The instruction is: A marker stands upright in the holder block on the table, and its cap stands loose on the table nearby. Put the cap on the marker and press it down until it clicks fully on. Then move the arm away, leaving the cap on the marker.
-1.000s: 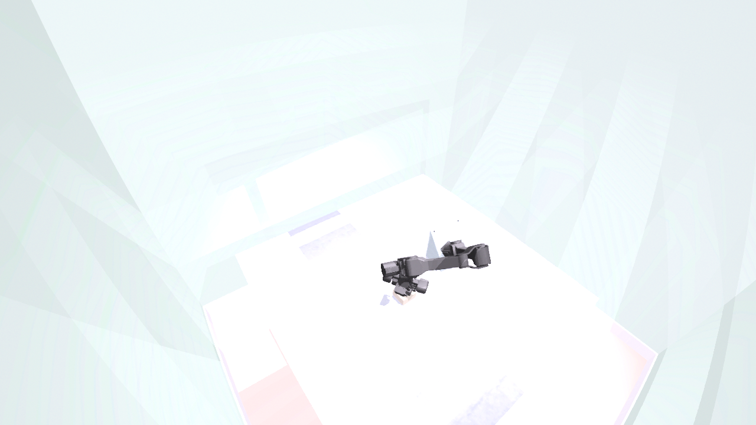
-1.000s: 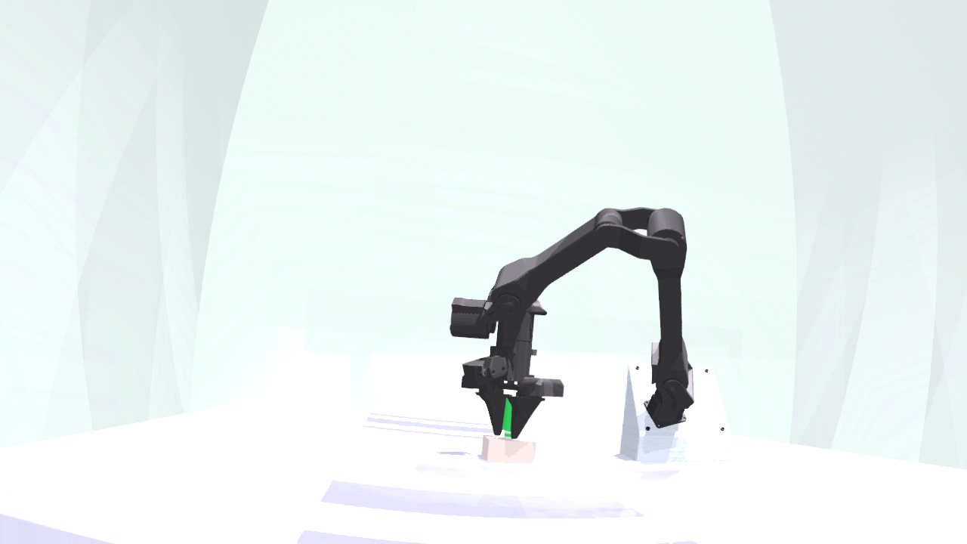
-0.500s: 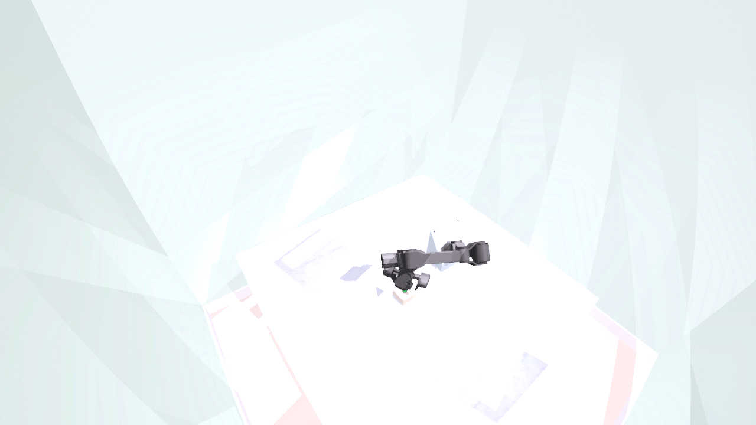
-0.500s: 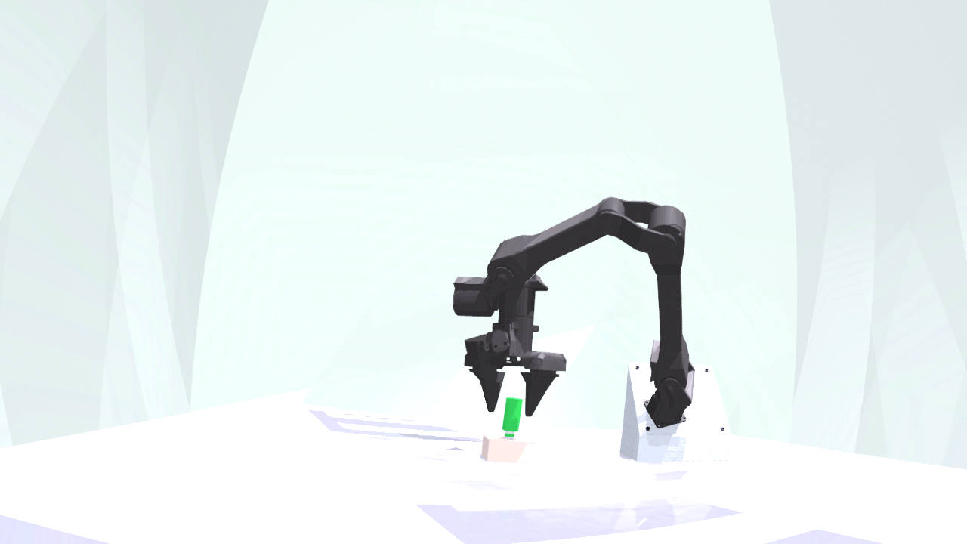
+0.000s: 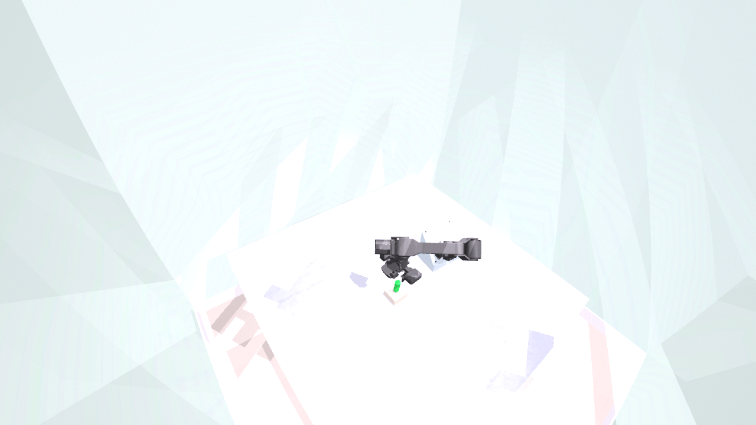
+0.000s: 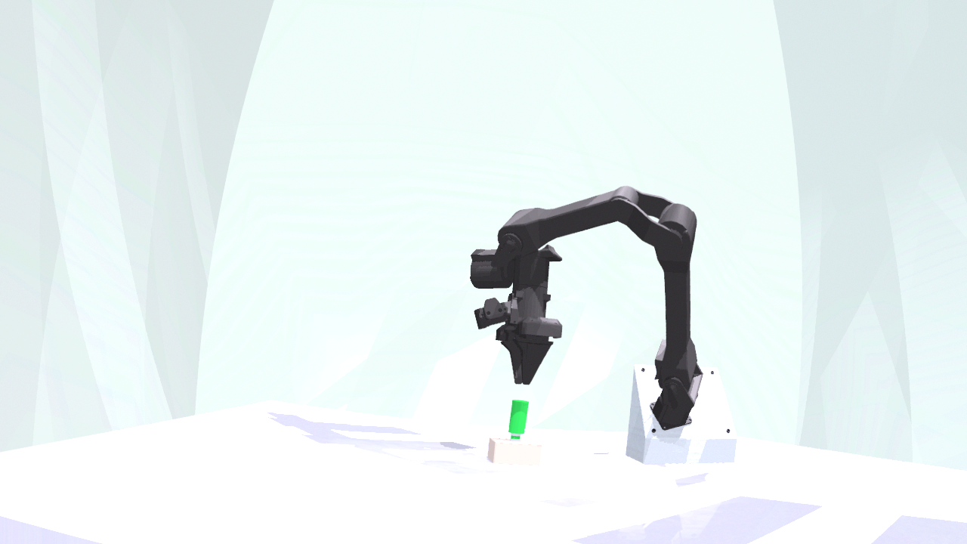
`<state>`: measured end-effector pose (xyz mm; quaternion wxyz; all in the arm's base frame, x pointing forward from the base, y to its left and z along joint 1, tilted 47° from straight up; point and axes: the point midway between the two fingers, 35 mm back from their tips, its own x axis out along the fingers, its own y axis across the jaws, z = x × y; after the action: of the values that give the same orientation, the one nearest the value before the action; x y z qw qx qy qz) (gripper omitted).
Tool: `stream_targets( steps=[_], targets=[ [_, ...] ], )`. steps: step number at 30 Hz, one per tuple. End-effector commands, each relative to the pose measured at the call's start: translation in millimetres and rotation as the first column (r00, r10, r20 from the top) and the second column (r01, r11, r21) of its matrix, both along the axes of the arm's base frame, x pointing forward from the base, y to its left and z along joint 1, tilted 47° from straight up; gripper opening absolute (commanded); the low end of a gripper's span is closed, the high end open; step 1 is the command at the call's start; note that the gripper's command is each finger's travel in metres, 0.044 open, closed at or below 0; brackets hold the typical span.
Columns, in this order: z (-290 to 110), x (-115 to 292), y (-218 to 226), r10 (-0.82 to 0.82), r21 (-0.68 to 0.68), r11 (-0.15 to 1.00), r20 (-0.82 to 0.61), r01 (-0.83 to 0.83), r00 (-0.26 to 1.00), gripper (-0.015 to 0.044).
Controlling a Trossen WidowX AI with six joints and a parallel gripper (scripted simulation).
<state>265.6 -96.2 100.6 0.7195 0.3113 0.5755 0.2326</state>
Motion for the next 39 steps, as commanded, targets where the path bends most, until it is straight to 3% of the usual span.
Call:
stream_targets(
  steps=[1,6,39],
  targets=[
    [3,-1,-2,-0.049,0.01,0.999,-0.054,0.049,0.997,0.0125],
    [3,-1,-2,-0.049,0.01,0.999,-0.054,0.049,0.997,0.0],
    [-18,6,19,-0.049,0.011,0.999,-0.053,0.049,0.997,0.0]
  ],
)
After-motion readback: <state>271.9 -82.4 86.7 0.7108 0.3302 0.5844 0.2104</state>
